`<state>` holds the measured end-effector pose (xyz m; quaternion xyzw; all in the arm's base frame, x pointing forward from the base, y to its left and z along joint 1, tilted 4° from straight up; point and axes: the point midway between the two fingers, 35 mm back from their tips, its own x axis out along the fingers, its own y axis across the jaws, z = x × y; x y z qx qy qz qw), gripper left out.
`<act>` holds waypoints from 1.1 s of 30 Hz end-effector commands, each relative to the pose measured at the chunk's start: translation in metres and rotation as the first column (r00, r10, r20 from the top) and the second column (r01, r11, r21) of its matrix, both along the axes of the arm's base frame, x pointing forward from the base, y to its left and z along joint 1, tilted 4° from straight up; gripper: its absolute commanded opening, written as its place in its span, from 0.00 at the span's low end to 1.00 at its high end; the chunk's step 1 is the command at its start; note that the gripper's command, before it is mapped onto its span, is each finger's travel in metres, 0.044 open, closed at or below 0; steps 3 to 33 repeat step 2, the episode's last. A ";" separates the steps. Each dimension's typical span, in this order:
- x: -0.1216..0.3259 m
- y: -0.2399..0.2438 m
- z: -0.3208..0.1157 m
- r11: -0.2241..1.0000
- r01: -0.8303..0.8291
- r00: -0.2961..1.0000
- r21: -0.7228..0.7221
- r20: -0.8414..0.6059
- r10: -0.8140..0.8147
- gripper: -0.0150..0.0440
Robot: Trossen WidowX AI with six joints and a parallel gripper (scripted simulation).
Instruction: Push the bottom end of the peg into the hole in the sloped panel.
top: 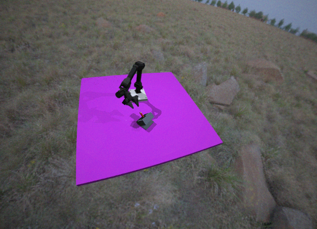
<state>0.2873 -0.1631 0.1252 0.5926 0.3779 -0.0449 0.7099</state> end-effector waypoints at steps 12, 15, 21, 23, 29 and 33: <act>-0.005 -0.004 0.006 1.000 -0.002 1.000 -0.008 0.010 0.002 1.00; -0.005 -0.004 0.006 1.000 -0.002 1.000 -0.008 0.010 0.002 1.00; -0.005 -0.004 0.006 1.000 -0.002 1.000 -0.008 0.010 0.002 1.00; -0.005 -0.004 0.006 1.000 -0.002 1.000 -0.008 0.010 0.002 1.00; -0.005 -0.004 0.006 1.000 -0.002 1.000 -0.008 0.010 0.002 1.00; -0.005 -0.004 0.006 1.000 -0.002 1.000 -0.008 0.010 0.002 1.00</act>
